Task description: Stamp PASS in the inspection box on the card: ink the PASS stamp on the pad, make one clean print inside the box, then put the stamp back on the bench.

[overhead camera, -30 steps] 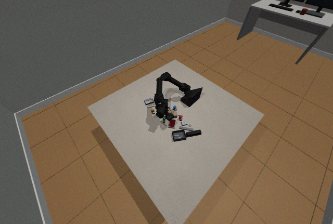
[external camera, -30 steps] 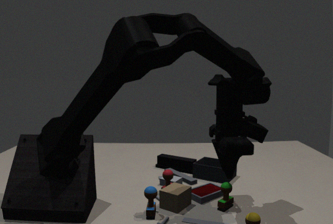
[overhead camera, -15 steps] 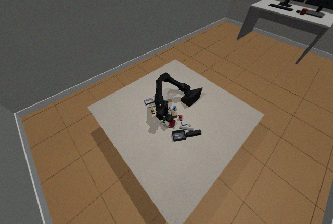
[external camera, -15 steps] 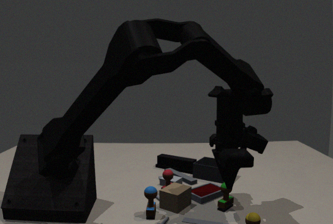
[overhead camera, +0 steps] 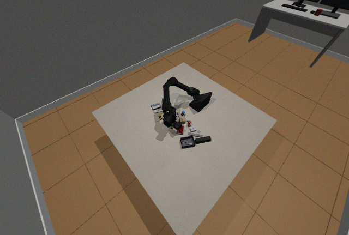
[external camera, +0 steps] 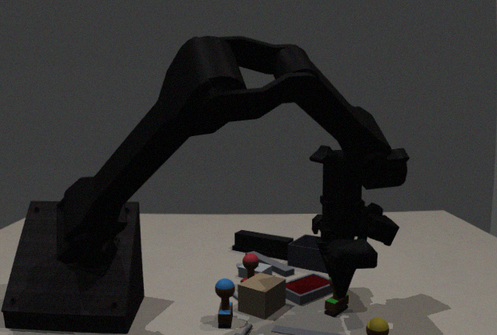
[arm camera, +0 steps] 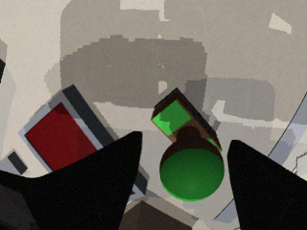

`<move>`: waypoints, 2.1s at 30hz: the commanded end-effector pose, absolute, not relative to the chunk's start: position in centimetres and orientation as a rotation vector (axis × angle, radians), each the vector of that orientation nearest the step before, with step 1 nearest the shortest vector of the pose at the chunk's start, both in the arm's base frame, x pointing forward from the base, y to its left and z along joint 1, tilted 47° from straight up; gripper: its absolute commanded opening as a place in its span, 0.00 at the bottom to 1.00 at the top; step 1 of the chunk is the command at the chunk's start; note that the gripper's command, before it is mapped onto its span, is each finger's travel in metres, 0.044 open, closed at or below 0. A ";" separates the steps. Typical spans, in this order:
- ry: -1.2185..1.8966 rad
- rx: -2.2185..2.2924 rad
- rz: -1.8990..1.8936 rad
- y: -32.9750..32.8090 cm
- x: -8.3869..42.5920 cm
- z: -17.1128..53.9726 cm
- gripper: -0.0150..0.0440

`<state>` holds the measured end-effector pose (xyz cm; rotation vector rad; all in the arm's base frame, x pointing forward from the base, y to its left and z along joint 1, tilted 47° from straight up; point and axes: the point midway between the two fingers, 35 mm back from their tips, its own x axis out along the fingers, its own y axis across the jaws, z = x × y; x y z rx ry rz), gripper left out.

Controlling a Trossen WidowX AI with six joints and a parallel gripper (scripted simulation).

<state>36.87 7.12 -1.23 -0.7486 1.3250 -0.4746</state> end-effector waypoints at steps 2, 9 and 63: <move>1.324 -0.756 -0.478 6.3 37.0 -1.8 0.62; 1.326 -0.750 -0.477 6.3 37.0 -1.9 0.61; 1.324 -0.751 -0.477 7.4 36.8 -0.9 0.25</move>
